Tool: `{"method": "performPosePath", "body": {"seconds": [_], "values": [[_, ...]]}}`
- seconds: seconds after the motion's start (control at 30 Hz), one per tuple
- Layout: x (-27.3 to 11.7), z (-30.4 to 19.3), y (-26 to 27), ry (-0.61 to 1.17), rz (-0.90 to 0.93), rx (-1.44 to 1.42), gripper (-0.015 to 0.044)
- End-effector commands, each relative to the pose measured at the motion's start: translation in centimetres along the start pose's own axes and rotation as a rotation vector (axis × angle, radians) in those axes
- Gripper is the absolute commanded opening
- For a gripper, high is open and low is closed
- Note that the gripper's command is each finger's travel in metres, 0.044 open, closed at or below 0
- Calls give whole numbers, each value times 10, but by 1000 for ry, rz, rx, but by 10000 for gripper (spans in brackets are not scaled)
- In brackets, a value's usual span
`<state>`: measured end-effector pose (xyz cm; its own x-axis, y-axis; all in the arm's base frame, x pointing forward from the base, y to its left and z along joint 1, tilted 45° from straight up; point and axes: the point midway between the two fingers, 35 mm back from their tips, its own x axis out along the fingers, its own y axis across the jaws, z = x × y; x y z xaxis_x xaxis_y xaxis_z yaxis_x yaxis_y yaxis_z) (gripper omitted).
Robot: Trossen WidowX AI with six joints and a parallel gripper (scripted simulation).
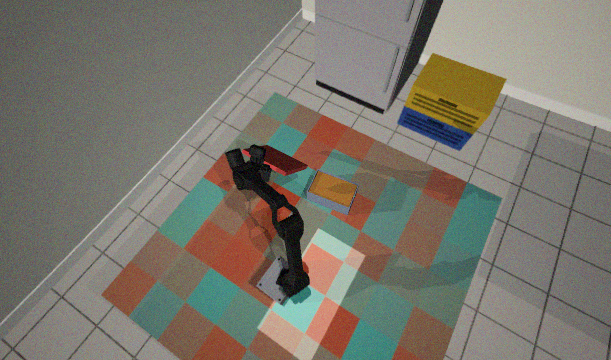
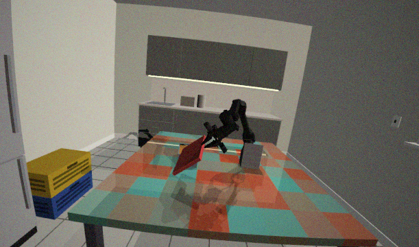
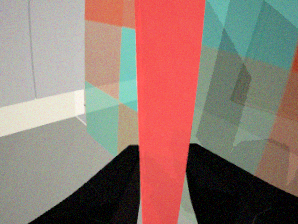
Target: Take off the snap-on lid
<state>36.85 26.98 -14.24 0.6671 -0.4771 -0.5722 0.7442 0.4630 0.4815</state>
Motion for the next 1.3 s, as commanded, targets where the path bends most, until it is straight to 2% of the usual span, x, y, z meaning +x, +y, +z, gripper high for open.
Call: {"method": "performPosePath", "body": {"seconds": [0.0,1.27], "values": [[2,1,-2,-4,8,1,0],[24,1,-28,-5,8,0,0]]}}
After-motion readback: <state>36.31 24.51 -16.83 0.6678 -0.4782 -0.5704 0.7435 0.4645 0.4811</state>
